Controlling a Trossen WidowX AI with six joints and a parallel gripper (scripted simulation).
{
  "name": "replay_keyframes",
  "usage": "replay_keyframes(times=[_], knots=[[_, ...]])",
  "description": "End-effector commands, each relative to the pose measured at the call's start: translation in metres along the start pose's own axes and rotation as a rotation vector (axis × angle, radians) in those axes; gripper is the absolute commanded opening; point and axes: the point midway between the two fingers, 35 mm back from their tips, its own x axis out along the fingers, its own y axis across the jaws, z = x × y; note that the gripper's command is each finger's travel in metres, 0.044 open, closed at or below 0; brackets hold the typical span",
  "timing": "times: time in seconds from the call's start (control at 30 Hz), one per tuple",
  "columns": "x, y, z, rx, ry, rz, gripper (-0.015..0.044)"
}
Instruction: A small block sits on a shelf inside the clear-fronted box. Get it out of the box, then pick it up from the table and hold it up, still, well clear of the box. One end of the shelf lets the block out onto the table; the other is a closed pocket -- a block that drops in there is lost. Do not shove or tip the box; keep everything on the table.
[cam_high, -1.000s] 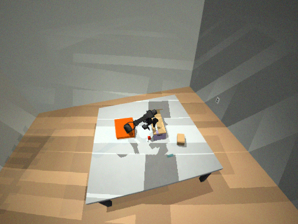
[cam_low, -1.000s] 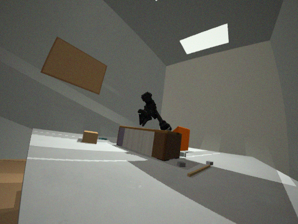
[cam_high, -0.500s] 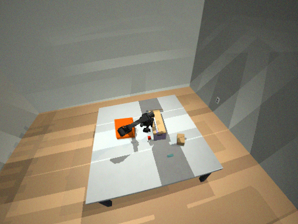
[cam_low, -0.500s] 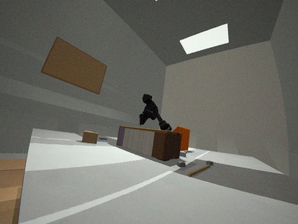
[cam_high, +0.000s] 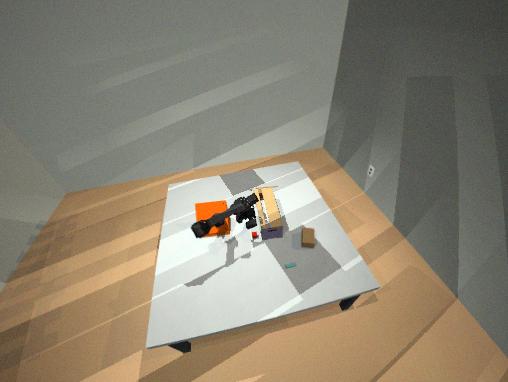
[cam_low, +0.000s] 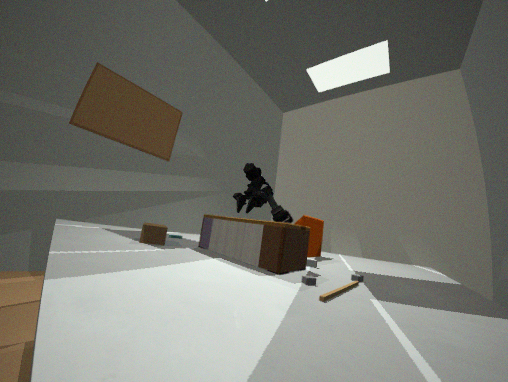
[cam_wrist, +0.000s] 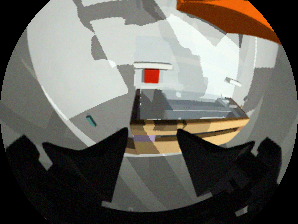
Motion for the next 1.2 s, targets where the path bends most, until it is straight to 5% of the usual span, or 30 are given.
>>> replay_keyframes(times=[0.0,0.13,0.6,1.17], knots=[[0.000,-0.001,0.003,-0.032,0.007,-0.009,0.0285],[0.004,-0.001,0.004,0.182,0.001,-0.011,0.0285],[0.031,0.001,0.016,1.680,-0.034,0.010,0.0285],[0.047,0.002,0.022,2.649,-0.036,0.036,0.0285]])
